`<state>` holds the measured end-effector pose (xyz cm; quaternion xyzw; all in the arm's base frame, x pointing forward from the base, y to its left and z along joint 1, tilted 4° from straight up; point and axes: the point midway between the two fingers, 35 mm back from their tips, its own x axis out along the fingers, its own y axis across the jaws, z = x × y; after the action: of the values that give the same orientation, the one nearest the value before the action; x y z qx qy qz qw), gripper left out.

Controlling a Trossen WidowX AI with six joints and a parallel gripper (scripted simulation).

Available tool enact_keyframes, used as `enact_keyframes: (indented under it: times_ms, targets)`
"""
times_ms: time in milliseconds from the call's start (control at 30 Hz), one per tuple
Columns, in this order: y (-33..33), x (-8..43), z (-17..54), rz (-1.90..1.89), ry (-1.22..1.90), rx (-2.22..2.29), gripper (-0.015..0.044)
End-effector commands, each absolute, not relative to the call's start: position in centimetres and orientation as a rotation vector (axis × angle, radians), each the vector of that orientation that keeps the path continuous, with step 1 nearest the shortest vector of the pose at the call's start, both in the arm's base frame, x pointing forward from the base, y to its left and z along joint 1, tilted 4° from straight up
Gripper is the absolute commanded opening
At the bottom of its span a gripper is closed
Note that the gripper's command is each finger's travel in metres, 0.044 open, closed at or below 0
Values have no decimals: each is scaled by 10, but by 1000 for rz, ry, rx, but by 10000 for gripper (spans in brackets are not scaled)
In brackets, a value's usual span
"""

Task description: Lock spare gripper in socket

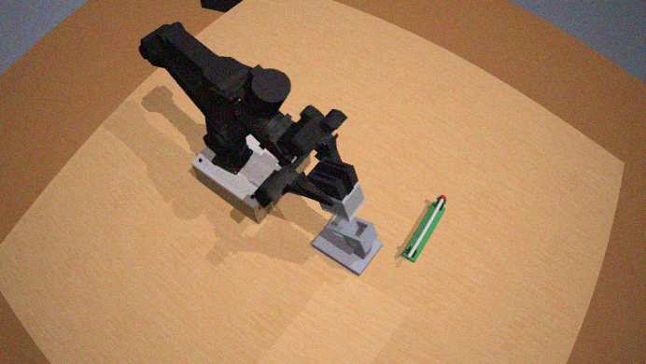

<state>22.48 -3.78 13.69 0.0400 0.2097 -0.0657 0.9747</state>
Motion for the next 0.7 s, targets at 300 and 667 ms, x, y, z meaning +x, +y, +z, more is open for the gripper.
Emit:
enact_keyframes:
  times_ms: [300, 667]
  targets:
    - [-36, 231, 134, -128, 392, 98, 0]
    - [-37, 236, 122, -128, 391, 100, 0]
